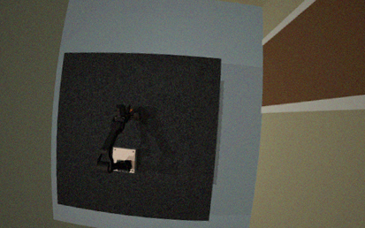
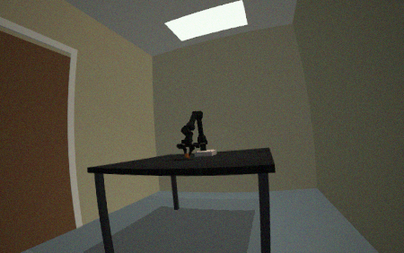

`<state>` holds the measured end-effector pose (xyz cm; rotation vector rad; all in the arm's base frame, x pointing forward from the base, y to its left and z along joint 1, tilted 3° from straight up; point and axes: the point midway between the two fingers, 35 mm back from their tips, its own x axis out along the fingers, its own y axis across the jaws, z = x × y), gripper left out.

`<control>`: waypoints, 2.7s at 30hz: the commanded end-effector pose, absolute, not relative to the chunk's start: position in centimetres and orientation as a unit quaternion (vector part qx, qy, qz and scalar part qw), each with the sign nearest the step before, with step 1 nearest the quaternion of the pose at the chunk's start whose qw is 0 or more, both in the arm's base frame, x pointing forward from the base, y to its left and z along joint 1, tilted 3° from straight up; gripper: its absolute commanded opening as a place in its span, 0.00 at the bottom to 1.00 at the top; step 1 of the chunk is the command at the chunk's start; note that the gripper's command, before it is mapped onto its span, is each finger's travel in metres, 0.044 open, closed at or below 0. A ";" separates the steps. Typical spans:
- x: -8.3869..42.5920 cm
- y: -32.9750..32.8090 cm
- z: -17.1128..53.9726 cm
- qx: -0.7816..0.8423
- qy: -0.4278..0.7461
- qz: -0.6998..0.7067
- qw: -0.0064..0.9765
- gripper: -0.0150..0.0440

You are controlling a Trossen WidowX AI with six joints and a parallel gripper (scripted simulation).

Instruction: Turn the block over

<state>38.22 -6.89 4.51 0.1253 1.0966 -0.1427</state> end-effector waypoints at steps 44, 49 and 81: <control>37.7 -6.6 1.6 0.038 0.232 -0.083 0.968 0.25; 37.5 -6.6 1.8 0.037 0.217 -0.083 0.972 0.25; 37.5 -6.6 1.9 0.037 0.212 -0.084 0.973 1.00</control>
